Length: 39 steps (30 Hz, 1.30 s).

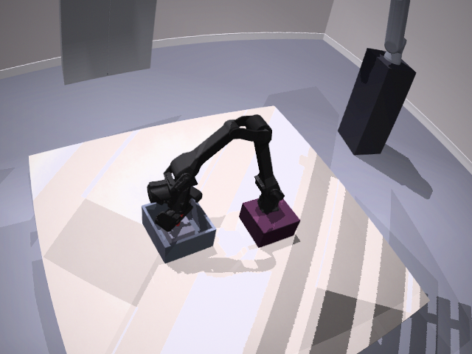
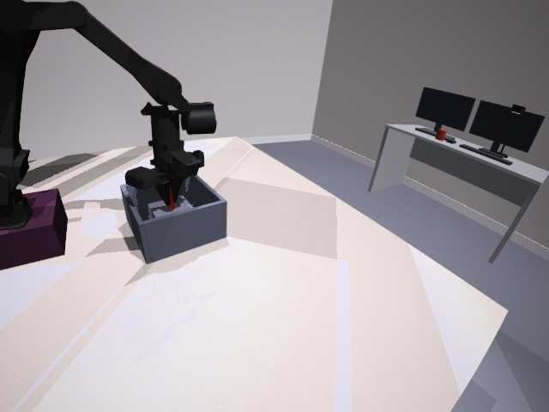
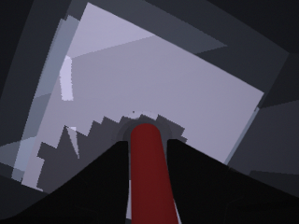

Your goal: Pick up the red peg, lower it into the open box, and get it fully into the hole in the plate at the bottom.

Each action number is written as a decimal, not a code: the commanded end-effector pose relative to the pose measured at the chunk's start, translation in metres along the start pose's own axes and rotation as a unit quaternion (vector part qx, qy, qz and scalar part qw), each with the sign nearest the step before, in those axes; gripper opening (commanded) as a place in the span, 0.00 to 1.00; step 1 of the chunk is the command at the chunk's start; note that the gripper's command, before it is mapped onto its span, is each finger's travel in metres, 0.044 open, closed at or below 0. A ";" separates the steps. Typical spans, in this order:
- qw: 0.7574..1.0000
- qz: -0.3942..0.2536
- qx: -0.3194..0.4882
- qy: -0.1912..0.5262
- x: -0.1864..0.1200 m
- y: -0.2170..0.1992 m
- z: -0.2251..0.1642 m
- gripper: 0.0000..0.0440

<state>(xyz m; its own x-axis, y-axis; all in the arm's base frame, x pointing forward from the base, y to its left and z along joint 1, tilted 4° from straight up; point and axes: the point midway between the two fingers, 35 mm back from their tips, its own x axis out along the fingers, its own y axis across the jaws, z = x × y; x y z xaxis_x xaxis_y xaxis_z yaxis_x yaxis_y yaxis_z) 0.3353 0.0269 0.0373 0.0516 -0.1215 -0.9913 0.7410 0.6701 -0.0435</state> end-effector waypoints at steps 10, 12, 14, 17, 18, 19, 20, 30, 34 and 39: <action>0.999 0.013 -0.008 0.031 0.003 0.013 0.020 0.69; 0.999 0.019 -0.007 0.034 0.000 0.018 0.026 0.80; 0.999 0.025 -0.006 0.038 -0.003 0.023 0.031 0.91; 0.998 0.036 -0.007 0.044 -0.008 0.032 0.038 1.00; 0.998 0.043 -0.006 0.046 -0.010 0.036 0.040 1.00; 0.998 0.050 -0.006 0.047 -0.012 0.040 0.043 1.00; 0.997 0.056 -0.008 0.047 -0.014 0.044 0.045 1.00; 0.993 0.112 -0.021 0.041 -0.031 0.078 0.060 1.00; 0.993 0.113 -0.021 0.041 -0.031 0.079 0.060 1.00; 0.992 0.114 -0.021 0.041 -0.031 0.079 0.061 1.00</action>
<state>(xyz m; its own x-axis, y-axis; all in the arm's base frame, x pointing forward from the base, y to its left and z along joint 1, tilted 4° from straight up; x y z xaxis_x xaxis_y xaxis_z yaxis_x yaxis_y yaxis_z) 0.3775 0.0169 0.0567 -0.0801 0.0329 -0.9962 0.7209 0.6921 -0.0351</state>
